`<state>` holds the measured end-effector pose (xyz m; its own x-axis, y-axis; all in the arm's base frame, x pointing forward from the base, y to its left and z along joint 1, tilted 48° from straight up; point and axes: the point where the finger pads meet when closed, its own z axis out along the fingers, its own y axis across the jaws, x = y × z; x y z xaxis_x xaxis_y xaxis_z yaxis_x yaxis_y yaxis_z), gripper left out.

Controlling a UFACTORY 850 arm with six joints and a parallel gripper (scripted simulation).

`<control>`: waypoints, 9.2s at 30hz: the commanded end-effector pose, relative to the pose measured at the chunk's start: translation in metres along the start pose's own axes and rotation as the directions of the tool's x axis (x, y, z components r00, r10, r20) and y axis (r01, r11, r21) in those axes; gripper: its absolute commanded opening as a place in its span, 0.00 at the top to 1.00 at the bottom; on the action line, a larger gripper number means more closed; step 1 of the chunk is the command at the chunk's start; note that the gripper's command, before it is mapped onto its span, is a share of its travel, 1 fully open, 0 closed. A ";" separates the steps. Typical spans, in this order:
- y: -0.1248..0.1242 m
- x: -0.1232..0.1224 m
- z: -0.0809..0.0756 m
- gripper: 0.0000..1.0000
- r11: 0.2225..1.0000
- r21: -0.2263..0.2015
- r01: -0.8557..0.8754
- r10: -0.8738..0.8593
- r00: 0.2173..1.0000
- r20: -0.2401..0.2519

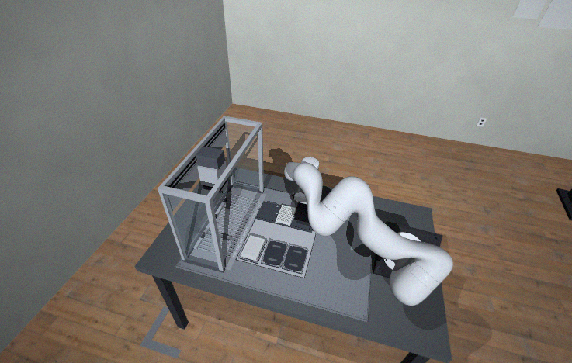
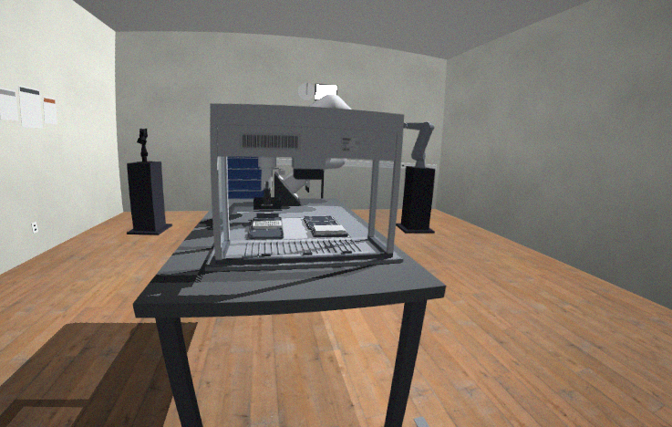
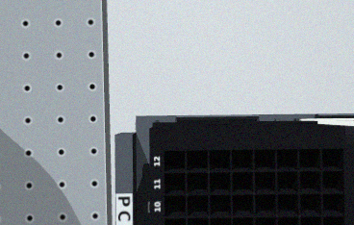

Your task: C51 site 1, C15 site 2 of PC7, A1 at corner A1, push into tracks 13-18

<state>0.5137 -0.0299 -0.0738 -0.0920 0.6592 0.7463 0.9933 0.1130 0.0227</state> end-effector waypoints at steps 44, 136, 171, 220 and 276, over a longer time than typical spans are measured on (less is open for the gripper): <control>0.001 0.000 0.047 1.00 1.000 -0.002 0.001 -0.001 1.000 0.001; 0.001 0.000 0.048 0.00 1.000 -0.002 0.001 -0.001 1.000 0.001; 0.001 0.000 -0.004 0.00 1.000 -0.002 0.001 -0.001 1.000 0.001; 0.001 0.000 -0.067 0.00 1.000 -0.002 0.001 -0.001 1.000 0.001; 0.099 0.096 -0.026 0.00 1.000 -0.002 0.015 -0.015 1.000 0.001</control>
<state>0.6036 0.0255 0.0166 -0.1060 0.6574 0.7460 0.9920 0.1221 0.0334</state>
